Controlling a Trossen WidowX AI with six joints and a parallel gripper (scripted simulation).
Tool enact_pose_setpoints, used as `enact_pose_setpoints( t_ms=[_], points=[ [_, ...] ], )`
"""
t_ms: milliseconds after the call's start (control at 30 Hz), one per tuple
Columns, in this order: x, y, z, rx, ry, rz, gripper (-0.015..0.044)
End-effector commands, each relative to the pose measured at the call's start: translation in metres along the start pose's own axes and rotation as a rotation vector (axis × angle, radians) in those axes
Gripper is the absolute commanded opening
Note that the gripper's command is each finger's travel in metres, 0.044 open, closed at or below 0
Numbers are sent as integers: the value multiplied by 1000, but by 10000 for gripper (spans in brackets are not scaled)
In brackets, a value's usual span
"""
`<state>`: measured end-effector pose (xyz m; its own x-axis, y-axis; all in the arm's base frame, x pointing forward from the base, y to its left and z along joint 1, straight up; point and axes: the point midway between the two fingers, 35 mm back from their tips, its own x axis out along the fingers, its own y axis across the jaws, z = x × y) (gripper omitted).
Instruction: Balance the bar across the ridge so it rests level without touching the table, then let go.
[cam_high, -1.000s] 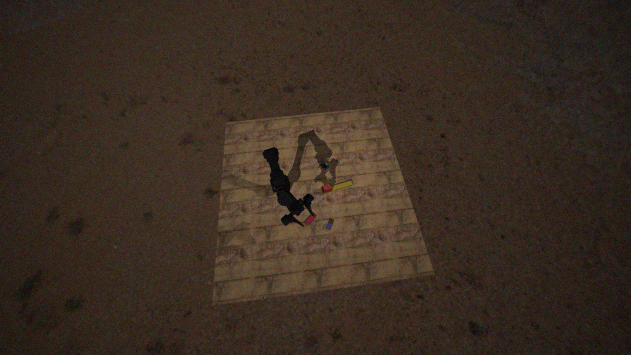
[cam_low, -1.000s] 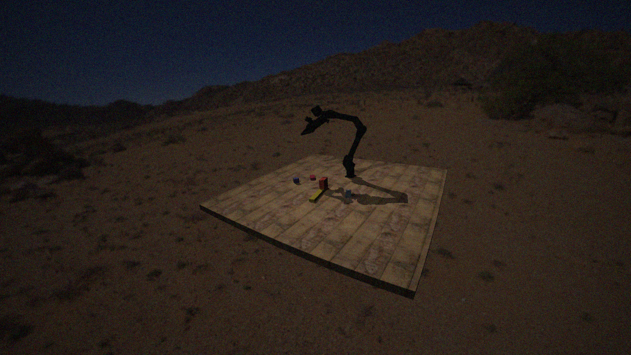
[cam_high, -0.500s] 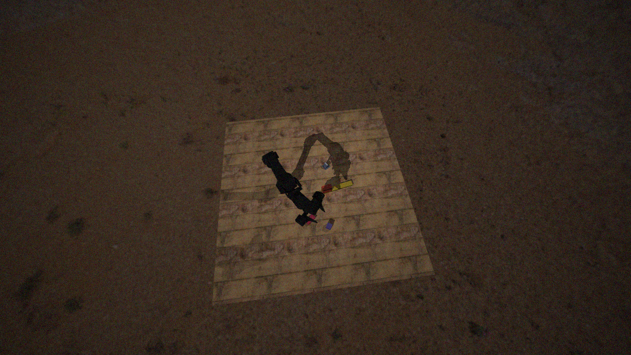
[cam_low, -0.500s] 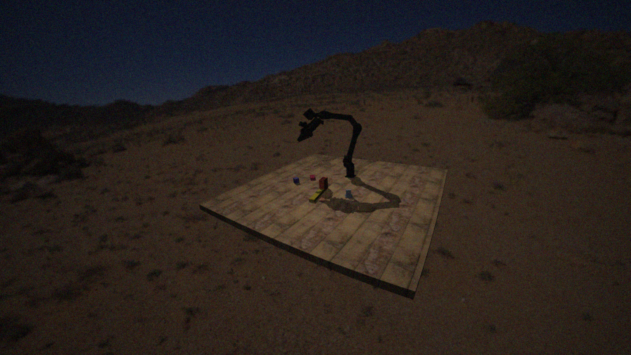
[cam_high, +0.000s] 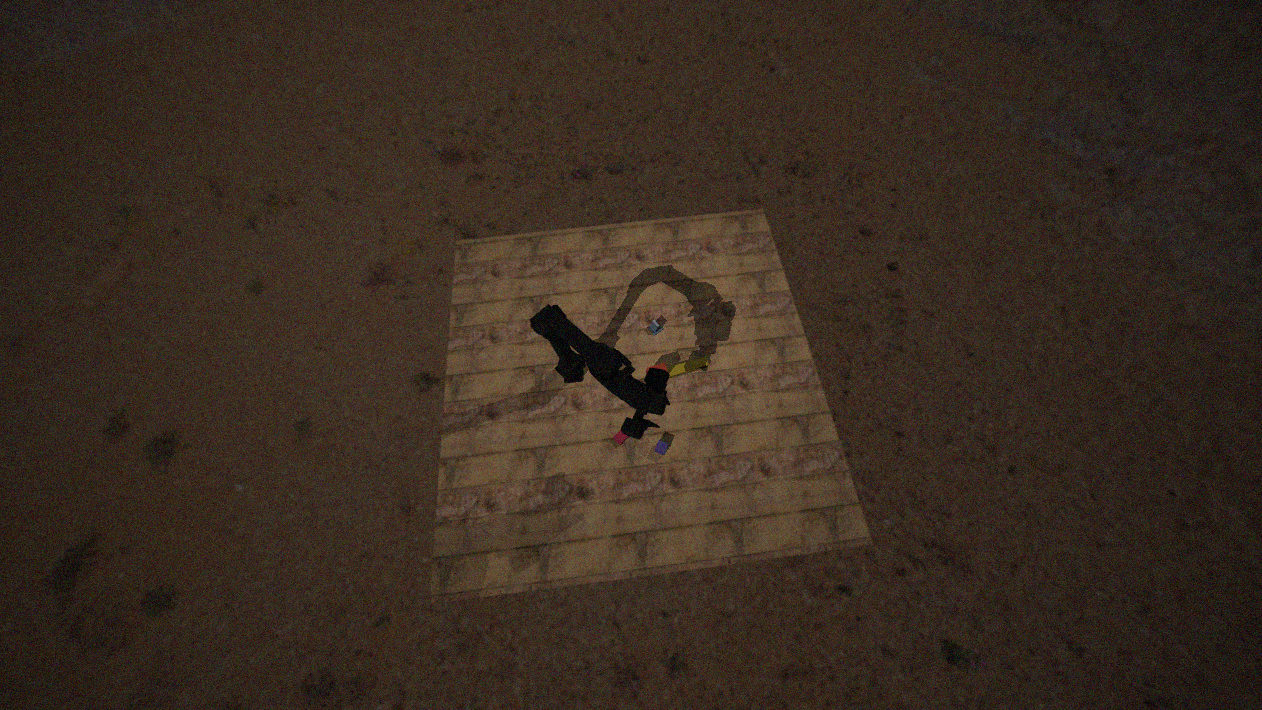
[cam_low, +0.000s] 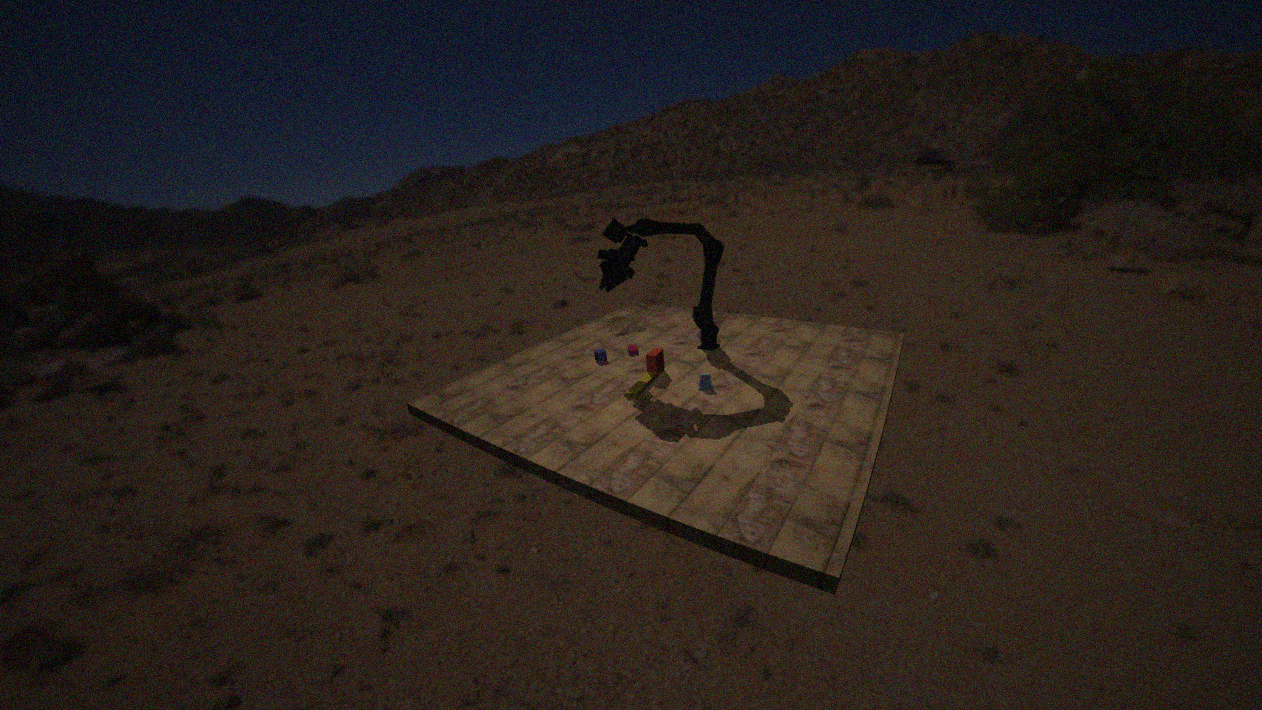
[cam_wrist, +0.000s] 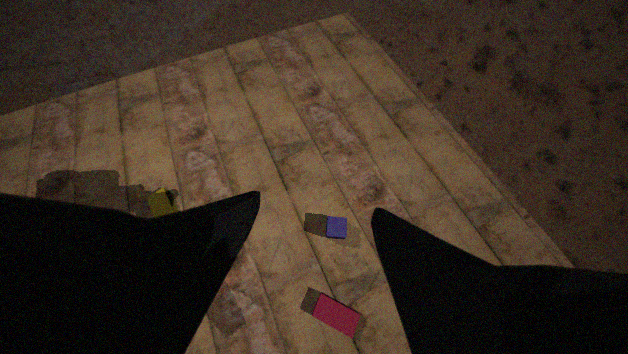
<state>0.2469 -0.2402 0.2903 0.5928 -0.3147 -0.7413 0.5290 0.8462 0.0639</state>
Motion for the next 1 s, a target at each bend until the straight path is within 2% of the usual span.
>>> enact_pose_setpoints(
  t_ms=[0,967],
  points=[
    [14,17,-2,-46,60,31,315],
    [71,143,-44,-406,447,181,315]
  ],
)
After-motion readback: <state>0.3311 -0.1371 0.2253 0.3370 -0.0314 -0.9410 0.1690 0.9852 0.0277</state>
